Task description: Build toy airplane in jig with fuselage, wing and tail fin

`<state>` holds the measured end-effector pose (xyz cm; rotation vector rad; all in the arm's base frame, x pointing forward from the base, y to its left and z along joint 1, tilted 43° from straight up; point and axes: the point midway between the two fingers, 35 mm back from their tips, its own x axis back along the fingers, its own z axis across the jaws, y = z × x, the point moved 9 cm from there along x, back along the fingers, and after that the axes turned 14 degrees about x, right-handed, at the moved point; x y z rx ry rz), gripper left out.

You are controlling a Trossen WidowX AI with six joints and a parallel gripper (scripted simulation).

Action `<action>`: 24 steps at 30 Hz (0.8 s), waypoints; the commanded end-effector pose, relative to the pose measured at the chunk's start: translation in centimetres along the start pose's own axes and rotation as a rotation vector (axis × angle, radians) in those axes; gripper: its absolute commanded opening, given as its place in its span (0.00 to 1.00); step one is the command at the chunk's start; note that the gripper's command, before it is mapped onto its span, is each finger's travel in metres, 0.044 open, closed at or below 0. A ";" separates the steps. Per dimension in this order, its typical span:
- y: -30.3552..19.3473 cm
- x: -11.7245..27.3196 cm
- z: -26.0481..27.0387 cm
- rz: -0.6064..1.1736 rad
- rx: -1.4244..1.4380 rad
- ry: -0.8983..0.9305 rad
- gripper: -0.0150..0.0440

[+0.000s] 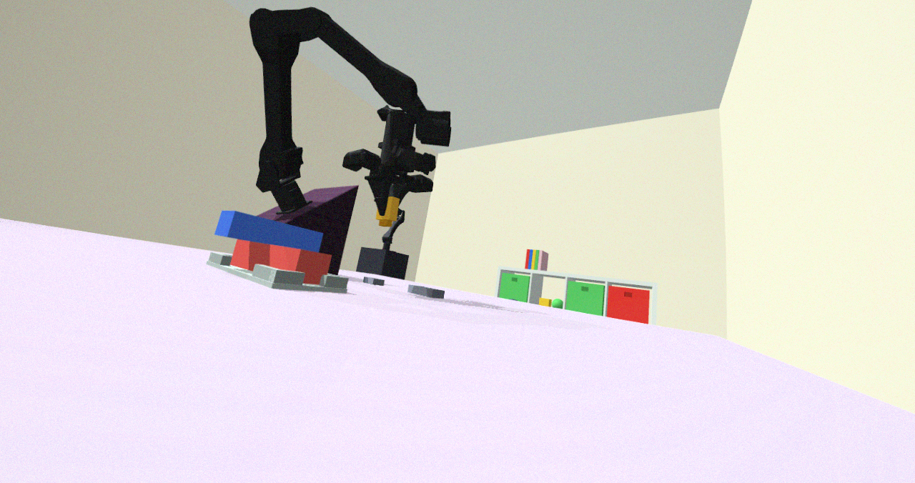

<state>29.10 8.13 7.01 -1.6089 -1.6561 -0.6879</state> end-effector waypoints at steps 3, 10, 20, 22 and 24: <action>0.5 0.1 -1.4 -0.010 -0.003 0.004 0.25; 1.0 -0.2 -3.3 -0.014 0.011 -0.002 0.25; 1.5 -0.6 -6.0 -0.017 0.030 -0.015 0.25; 1.6 -0.7 -6.6 -0.017 0.034 -0.018 0.25; 1.7 -0.8 -7.2 -0.016 0.038 -0.021 0.25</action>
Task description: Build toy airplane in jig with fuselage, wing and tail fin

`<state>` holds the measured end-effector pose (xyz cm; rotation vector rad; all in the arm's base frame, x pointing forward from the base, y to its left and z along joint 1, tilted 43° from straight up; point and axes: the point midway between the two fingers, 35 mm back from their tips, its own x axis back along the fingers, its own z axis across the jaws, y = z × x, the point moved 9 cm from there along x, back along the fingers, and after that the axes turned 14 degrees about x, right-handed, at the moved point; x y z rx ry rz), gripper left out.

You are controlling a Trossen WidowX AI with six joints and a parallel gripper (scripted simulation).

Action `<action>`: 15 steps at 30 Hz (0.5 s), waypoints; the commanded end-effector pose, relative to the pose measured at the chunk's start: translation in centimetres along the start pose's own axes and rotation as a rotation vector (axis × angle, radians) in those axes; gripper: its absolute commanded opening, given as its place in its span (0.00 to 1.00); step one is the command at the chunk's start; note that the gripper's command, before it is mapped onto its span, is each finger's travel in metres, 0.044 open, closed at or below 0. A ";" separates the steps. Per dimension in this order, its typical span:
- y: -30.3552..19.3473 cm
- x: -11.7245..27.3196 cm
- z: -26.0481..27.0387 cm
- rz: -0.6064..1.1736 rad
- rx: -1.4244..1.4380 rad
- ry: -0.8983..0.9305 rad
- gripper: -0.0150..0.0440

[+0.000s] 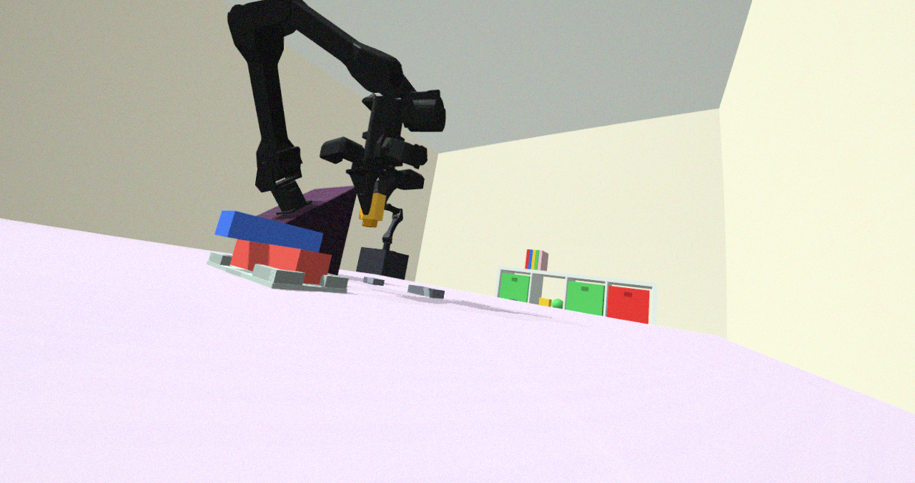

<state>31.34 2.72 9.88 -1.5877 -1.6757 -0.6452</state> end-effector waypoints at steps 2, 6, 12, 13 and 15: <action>0.2 0.0 -1.5 -0.010 0.005 -0.009 0.25; 0.2 -0.2 -2.6 -0.009 0.012 -0.017 0.25; 0.2 -0.5 -4.3 -0.006 0.023 -0.028 0.25; 0.1 -0.5 -4.6 -0.005 0.024 -0.030 0.25; 0.1 -0.6 -5.1 -0.004 0.028 -0.034 0.25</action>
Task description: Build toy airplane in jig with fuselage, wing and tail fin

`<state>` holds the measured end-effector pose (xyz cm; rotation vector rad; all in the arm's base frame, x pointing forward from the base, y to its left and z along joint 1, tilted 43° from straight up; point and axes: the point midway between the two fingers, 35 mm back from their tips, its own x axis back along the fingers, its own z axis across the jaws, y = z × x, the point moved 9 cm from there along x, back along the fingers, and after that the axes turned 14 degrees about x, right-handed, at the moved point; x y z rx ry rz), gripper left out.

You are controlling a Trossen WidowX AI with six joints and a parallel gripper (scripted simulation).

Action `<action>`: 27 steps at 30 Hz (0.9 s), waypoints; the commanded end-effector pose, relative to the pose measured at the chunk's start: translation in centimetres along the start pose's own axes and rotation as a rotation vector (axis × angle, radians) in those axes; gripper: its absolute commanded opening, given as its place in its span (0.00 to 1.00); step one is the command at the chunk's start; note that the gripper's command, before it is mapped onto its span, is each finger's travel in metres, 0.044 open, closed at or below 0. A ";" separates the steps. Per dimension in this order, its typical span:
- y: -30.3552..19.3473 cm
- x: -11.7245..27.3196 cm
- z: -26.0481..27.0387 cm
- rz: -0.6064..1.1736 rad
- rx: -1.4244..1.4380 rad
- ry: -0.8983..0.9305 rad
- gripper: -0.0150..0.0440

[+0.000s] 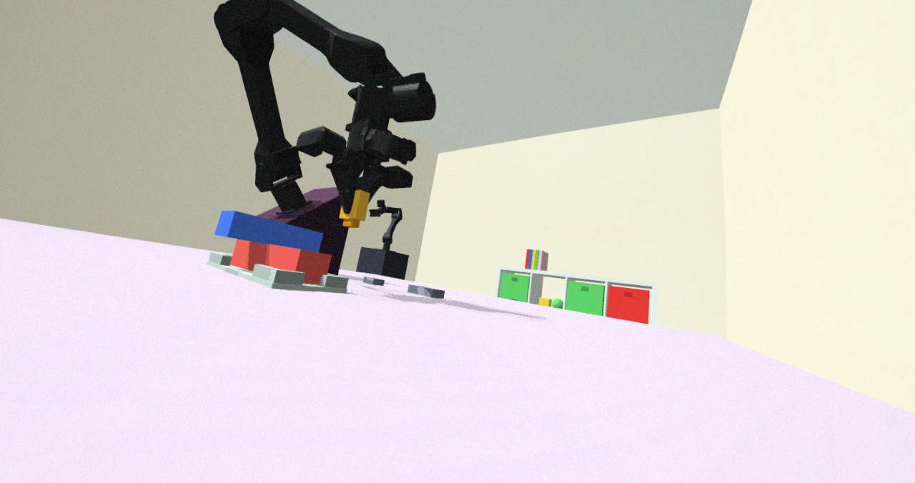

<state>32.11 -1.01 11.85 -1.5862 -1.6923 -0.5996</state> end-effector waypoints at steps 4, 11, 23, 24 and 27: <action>-0.2 -0.1 -2.0 -0.005 0.007 -0.017 0.25; -0.5 -0.5 -3.9 0.005 0.020 -0.034 0.25; -1.0 -0.9 -5.8 0.016 0.032 -0.050 0.36; -1.0 -0.9 -5.8 0.016 0.032 -0.050 0.36; -1.0 -0.9 -5.8 0.016 0.032 -0.050 0.36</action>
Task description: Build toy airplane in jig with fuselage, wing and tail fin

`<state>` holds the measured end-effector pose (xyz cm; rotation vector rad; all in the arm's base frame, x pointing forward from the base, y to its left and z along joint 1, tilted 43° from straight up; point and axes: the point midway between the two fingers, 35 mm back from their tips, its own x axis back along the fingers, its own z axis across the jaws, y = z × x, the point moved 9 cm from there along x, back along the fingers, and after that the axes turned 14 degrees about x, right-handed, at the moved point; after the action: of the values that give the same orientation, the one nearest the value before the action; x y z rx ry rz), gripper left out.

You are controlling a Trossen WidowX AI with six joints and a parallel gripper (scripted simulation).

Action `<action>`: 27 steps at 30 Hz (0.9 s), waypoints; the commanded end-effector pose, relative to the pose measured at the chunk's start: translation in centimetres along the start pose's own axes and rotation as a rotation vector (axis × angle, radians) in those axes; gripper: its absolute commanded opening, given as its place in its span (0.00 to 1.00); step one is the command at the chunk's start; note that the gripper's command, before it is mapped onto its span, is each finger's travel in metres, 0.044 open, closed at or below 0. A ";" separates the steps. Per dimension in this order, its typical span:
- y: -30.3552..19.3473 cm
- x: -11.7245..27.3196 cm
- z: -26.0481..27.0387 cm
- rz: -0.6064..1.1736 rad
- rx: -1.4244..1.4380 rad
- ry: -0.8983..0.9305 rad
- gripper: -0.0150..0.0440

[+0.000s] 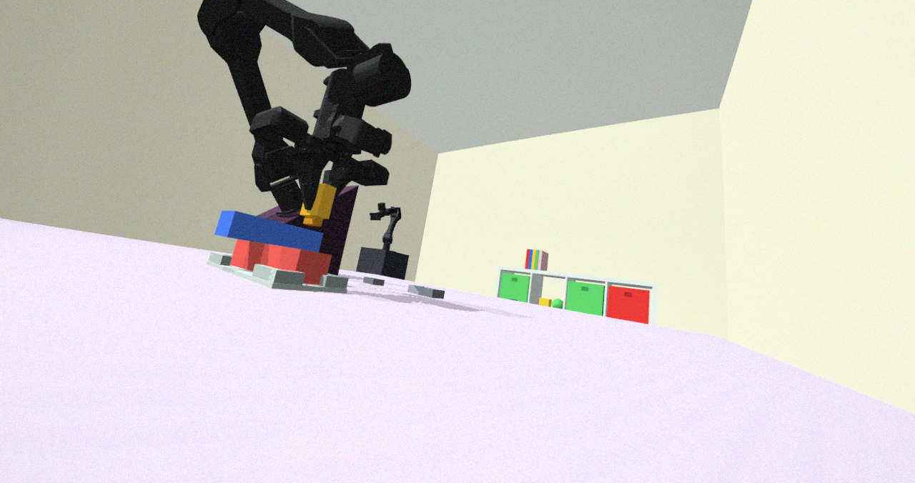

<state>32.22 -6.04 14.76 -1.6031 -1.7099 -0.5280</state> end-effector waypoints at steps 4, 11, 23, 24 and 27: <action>0.0 0.1 -0.1 -0.003 0.000 -0.004 0.36; 0.0 0.1 -0.1 -0.003 0.000 -0.004 0.36; 0.1 -0.9 -0.2 -0.003 0.000 -0.004 0.36; 0.1 -1.1 -0.3 -0.003 0.000 -0.004 0.36; 0.1 -1.6 -0.3 -0.003 0.000 -0.004 0.36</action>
<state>32.36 -7.00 14.17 -1.6046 -1.7168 -0.5344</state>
